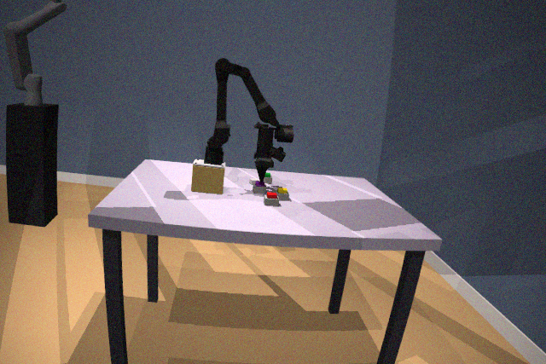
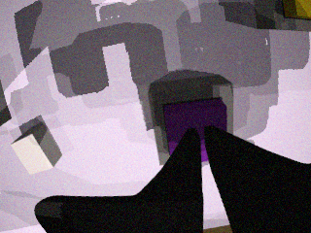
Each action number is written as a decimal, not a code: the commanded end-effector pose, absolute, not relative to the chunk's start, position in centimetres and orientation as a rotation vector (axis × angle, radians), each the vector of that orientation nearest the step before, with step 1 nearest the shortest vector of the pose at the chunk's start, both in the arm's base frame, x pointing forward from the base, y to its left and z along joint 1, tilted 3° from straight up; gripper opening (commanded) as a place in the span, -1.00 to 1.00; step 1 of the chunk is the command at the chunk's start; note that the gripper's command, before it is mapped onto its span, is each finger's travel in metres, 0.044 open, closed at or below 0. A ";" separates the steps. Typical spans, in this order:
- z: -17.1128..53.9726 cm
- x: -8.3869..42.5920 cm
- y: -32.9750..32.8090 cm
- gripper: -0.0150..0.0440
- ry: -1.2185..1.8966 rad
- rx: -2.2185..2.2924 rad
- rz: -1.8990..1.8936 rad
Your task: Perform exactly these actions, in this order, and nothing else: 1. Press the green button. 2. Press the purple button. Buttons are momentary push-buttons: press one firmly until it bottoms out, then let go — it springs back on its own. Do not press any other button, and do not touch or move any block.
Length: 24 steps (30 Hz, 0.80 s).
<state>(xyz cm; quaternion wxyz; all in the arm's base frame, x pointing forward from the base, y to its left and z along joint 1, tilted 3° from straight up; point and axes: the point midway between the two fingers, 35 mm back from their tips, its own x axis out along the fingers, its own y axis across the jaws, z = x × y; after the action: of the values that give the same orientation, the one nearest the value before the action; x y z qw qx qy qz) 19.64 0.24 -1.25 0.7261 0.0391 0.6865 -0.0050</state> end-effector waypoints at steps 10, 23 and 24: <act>-2.6 19.3 0.4 -0.42 1.523 0.092 -0.012; -2.6 19.3 0.4 -0.42 1.523 0.092 -0.012; -2.6 19.3 0.4 -0.42 1.523 0.092 -0.012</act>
<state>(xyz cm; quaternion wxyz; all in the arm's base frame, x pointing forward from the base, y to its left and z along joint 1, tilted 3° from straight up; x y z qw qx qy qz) 19.57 0.30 -2.40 0.7254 0.0391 0.6872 -0.0050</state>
